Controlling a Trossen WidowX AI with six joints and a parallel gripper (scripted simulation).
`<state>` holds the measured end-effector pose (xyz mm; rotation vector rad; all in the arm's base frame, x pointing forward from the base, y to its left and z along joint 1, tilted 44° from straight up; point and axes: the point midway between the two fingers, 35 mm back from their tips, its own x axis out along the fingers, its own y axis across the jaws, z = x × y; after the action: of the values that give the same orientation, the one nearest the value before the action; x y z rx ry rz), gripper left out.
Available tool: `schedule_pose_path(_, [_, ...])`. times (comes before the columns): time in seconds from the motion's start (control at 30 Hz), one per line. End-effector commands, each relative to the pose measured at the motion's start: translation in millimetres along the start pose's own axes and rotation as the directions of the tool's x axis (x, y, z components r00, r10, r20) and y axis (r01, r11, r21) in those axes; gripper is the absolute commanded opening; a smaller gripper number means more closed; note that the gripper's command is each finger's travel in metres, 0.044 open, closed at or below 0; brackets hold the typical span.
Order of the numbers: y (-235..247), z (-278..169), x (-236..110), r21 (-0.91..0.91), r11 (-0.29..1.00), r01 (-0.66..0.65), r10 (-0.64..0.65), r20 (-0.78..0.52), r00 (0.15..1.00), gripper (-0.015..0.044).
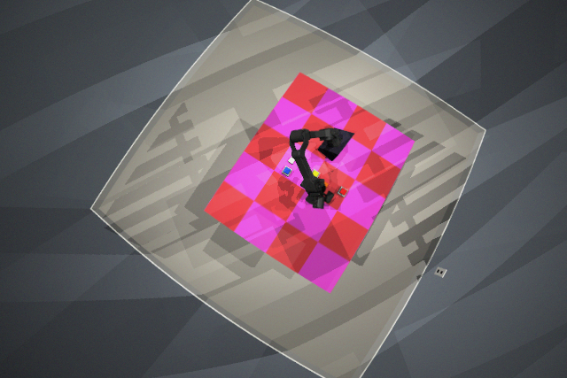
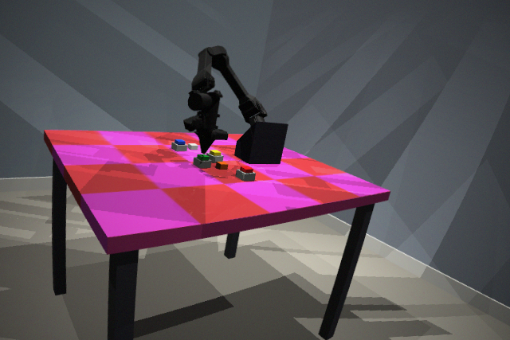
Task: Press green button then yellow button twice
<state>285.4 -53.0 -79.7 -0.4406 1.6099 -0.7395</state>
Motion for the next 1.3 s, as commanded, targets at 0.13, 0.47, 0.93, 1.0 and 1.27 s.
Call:
schedule_pose_path(0.13, [-1.0,-2.1,14.1,-0.006,1.0,0.008,-0.008,-0.003,1.0,0.002])
schedule_pose_path(0.47, [-1.0,-2.2,15.2,-0.006,1.0,0.008,-0.008,-0.003,1.0,0.002])
schedule_pose_path(0.93, [-0.2,-1.0,11.6,-0.001,1.0,0.003,-0.003,-0.001,1.0,0.002])
schedule_pose_path(1.0, [-0.1,-1.3,-7.2,-0.004,1.0,0.005,-0.005,-0.003,1.0,0.002])
schedule_pose_path(1.27, [0.9,-0.5,-65.2,-0.007,1.0,0.003,-0.003,-0.003,1.0,0.002])
